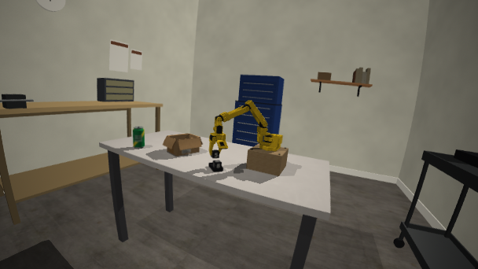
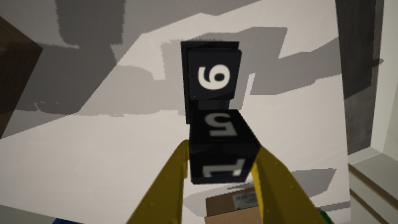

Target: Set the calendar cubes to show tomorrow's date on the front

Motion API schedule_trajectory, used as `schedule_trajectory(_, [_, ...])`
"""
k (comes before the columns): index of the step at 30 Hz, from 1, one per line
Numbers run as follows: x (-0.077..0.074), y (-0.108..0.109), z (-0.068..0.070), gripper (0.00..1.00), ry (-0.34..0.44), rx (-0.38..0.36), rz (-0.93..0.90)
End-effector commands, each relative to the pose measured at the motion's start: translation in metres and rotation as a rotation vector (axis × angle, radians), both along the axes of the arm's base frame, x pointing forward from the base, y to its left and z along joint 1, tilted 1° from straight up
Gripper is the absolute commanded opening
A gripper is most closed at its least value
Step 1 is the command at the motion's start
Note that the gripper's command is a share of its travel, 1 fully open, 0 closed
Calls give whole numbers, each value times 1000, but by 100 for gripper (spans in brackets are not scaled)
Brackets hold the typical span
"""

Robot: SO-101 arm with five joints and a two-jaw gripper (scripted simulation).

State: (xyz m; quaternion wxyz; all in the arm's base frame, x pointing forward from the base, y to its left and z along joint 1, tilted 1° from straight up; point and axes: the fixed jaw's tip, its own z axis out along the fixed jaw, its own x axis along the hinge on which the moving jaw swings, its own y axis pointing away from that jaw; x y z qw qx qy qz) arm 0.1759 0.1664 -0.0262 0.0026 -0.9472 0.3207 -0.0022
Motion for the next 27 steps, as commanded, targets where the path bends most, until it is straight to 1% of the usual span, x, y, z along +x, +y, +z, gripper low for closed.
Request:
schedule_trajectory(1, [0, -3, -5, 0, 6, -4, 1])
schedule_trajectory(9, [0, -3, -5, 0, 6, -4, 1])
schedule_trajectory(18, [0, -3, -11, 0, 6, -4, 1])
schedule_trajectory(27, [0, -3, -12, 0, 6, -4, 1])
